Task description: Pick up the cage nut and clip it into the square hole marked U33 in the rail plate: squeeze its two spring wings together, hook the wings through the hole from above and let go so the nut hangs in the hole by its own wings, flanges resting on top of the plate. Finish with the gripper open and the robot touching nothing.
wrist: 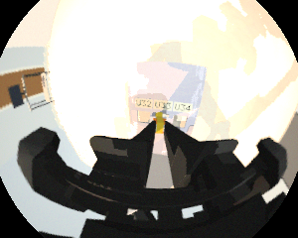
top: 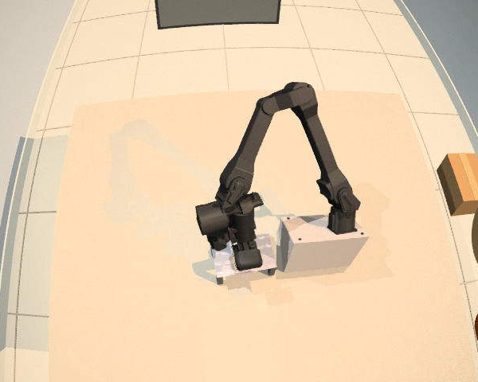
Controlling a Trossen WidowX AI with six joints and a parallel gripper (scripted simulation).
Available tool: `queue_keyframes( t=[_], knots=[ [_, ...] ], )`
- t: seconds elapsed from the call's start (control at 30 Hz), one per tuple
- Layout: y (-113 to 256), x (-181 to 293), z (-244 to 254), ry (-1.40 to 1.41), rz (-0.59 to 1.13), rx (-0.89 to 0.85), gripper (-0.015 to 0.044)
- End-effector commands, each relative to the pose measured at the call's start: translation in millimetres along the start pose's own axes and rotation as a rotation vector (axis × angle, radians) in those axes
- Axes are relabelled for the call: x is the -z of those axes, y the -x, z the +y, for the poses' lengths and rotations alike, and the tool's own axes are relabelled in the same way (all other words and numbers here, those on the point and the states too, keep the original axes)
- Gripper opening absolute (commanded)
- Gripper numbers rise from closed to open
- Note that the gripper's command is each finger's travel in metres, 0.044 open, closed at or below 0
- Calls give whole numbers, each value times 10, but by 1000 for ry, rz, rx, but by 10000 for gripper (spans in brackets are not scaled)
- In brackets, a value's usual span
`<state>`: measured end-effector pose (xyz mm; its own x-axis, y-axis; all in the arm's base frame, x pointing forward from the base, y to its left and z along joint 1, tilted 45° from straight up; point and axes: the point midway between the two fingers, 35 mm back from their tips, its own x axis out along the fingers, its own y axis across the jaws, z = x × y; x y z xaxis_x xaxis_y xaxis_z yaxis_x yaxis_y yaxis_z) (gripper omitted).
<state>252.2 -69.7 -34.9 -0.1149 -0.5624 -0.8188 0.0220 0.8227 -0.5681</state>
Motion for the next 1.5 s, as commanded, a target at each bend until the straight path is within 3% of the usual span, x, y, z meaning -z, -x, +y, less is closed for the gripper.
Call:
queue_keyframes(
  t=[0.0, 1.47],
  knots=[
    [3, -4, 4, 3, -3, -12, 29],
    [-8, -4, -42, 5, -3, -96, 29]
  ],
)
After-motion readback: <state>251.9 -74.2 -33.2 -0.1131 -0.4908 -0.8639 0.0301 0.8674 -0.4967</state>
